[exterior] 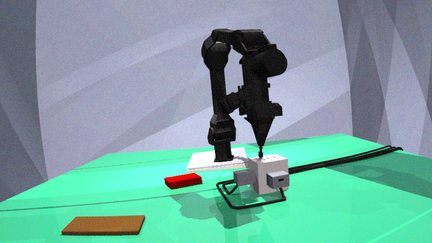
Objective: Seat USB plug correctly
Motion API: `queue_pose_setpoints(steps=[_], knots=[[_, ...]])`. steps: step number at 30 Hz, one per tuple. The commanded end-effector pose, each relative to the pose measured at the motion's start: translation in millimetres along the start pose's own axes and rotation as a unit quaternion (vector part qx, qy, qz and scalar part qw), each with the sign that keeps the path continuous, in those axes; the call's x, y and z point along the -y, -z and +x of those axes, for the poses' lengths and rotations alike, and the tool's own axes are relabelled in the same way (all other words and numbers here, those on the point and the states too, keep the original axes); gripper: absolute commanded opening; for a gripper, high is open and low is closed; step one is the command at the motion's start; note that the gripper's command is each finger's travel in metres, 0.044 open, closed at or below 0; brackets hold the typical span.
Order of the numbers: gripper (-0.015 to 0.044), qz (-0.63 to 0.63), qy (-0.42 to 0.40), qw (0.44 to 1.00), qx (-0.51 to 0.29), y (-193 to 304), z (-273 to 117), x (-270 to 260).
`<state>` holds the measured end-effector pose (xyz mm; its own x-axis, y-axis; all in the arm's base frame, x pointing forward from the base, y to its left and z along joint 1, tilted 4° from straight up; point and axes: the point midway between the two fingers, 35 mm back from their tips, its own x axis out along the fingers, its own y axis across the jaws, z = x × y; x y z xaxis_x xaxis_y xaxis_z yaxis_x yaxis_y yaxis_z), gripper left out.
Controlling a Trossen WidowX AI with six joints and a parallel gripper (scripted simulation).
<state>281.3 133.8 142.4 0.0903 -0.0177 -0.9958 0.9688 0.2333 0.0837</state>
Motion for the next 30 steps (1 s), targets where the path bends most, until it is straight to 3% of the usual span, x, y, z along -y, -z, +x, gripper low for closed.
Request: queue_pose_setpoints(steps=[1, 30], knots=[[0.0000, 0.000, 0.000, 1.000, 0.000, 0.1, -0.3, -0.1], [0.0000, 0.000, 0.000, 1.000, 0.000, 0.0, -15.0, 0.0]])
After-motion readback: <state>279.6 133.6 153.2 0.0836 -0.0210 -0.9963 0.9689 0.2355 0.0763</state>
